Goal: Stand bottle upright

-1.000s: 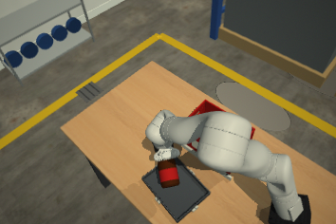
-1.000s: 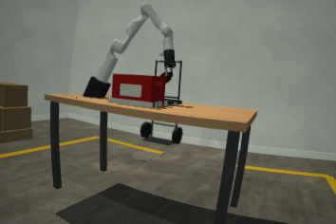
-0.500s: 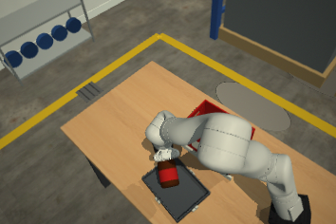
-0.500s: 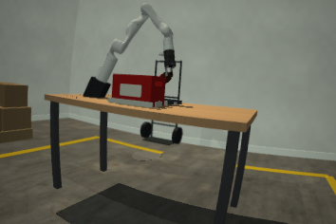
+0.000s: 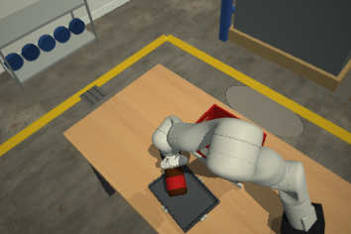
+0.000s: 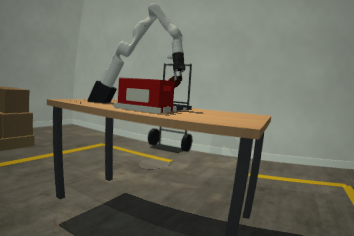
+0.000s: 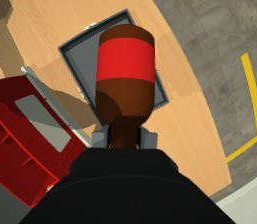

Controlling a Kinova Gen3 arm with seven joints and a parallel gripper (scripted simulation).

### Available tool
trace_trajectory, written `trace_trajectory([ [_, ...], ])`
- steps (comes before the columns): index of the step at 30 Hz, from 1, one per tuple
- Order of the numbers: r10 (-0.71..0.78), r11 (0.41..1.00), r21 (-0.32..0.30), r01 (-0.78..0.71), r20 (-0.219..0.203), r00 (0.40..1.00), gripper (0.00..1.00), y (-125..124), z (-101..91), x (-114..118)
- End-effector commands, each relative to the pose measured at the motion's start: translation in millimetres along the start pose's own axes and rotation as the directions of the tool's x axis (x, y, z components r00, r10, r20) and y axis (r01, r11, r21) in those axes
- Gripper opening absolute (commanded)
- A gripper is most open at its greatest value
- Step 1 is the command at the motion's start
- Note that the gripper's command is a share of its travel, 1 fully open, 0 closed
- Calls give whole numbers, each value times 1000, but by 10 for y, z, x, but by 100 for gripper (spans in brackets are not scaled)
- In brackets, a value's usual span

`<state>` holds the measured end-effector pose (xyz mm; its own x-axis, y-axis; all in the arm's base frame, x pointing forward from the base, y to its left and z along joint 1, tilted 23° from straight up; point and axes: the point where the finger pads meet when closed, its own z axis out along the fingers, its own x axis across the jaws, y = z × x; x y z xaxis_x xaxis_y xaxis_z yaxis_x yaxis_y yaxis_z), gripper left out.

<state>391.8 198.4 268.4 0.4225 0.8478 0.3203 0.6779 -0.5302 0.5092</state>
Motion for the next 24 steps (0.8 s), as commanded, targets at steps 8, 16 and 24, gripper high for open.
trace_trajectory([
  [8,10,1000,-6,-10,-3,1000,0,9,0,3],
  [16,10,1000,-6,-10,0,1000,0,2,3,-7],
  [24,7,1000,-11,-7,11,1000,0,-24,10,-45],
])
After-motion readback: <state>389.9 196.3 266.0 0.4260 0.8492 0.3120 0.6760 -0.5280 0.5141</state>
